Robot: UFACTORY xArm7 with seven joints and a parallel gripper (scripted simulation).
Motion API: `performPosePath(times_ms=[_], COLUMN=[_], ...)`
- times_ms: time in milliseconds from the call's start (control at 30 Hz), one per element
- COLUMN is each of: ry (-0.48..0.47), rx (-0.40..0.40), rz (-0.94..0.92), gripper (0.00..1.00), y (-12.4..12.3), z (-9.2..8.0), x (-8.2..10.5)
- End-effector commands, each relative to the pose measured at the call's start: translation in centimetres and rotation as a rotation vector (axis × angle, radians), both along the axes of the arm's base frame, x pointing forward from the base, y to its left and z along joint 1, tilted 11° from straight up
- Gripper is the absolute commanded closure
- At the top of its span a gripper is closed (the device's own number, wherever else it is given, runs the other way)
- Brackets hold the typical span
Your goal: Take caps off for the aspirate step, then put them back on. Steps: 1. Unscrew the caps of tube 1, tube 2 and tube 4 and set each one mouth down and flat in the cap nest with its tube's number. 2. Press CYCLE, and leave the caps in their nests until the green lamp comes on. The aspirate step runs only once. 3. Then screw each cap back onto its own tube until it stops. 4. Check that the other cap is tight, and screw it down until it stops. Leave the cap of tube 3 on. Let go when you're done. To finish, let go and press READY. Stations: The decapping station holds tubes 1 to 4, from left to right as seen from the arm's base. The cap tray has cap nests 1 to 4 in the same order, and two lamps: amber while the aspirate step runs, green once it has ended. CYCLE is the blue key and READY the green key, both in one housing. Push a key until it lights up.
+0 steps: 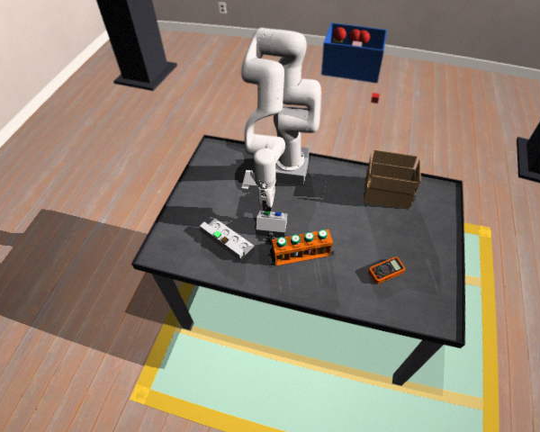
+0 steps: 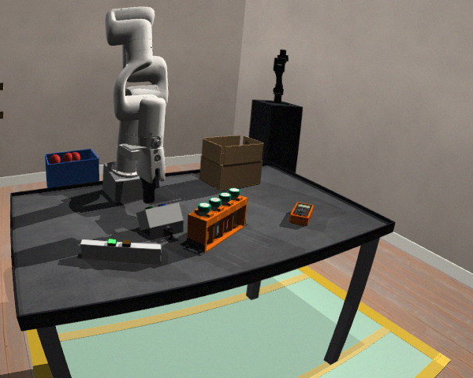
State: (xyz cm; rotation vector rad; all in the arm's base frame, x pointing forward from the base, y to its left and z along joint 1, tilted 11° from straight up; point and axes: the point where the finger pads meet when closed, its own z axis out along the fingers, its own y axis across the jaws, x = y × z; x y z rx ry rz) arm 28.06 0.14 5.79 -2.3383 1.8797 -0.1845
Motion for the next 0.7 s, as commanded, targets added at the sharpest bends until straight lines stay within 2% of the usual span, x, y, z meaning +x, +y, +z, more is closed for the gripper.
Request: performPosePath(times_ms=[0,667], ry=[-0.004,-0.004], rx=[0.0,0.0], rz=[0.0,0.0], gripper=[1.0,1.0], y=[0.01,0.02], z=[-0.19,-0.45], x=[0.27,0.31])
